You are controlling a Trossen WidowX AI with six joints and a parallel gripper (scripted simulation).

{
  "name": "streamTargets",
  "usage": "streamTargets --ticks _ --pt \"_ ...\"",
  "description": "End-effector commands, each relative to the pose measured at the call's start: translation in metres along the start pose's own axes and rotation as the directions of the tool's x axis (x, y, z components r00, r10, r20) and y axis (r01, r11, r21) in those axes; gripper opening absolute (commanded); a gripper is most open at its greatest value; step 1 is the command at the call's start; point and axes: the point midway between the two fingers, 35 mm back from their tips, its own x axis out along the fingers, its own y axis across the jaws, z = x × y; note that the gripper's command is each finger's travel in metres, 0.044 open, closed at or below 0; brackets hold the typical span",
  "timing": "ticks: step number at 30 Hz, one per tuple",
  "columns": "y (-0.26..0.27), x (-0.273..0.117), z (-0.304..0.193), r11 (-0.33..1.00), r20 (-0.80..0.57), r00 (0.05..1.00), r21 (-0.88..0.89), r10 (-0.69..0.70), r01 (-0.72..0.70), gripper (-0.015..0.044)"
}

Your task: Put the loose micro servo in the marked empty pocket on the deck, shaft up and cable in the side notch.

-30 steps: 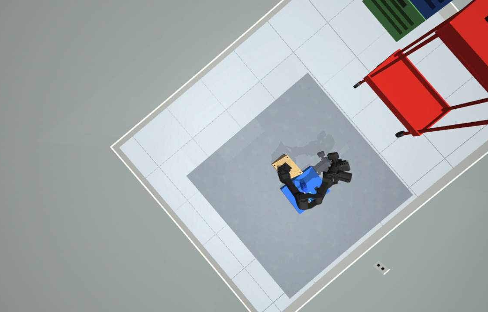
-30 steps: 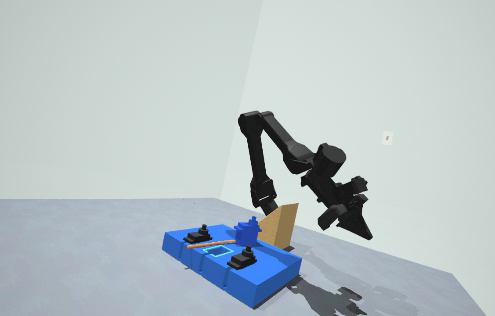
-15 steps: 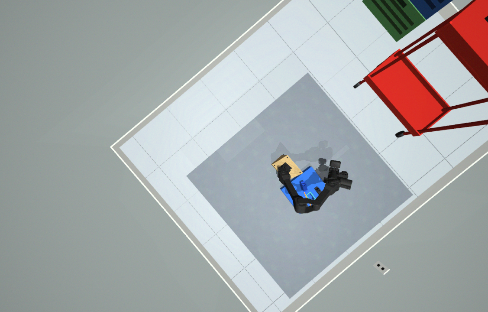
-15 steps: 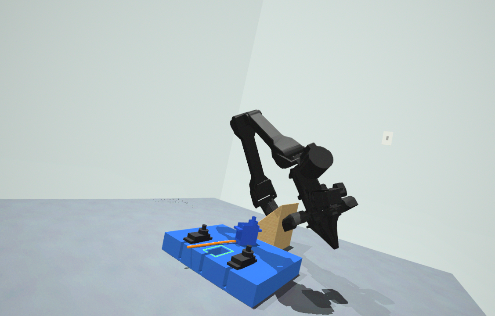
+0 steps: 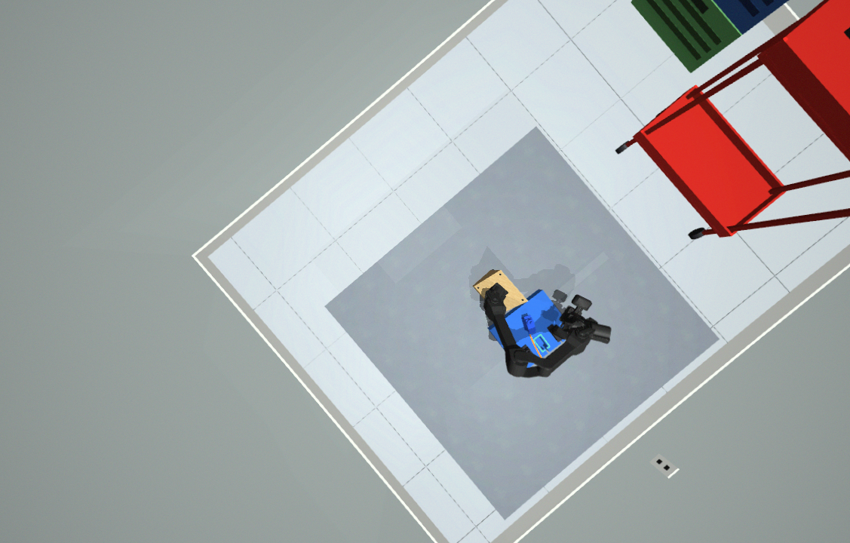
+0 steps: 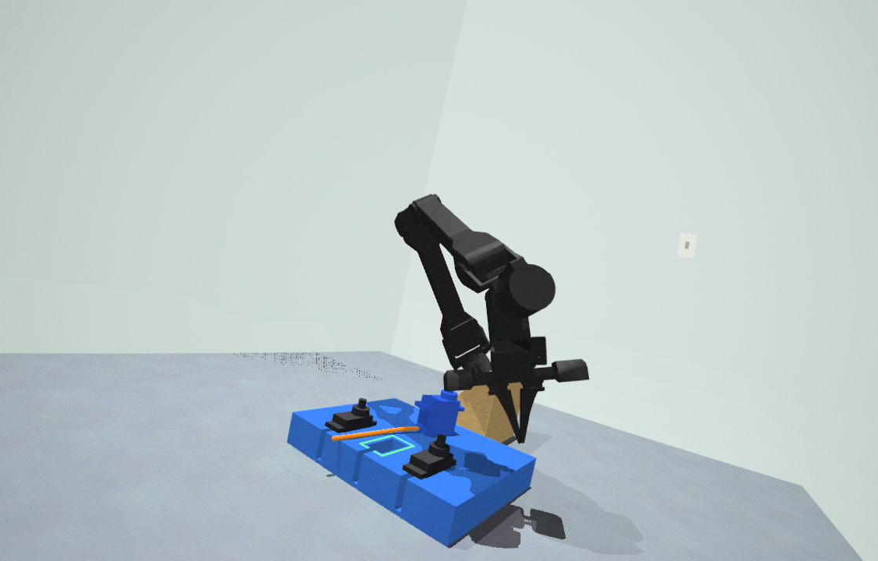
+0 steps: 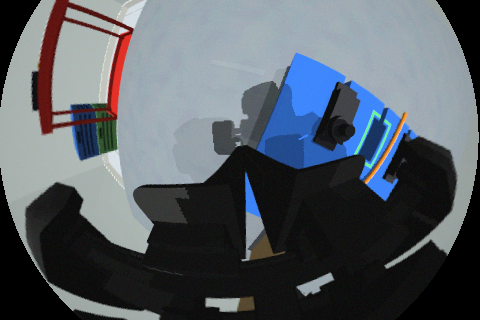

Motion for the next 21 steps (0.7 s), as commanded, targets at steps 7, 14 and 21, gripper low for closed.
streamTargets --ticks 7,14,21 --pt "-0.061 -0.016 -0.008 0.951 -0.102 0.980 0.243 -0.171 0.192 0.0000" --pt "-0.104 -0.031 -0.018 0.865 -0.183 0.941 0.375 -0.285 0.335 0.0000" --pt "-0.113 -0.034 -0.020 0.843 -0.199 0.931 0.397 -0.307 0.363 0.0000"
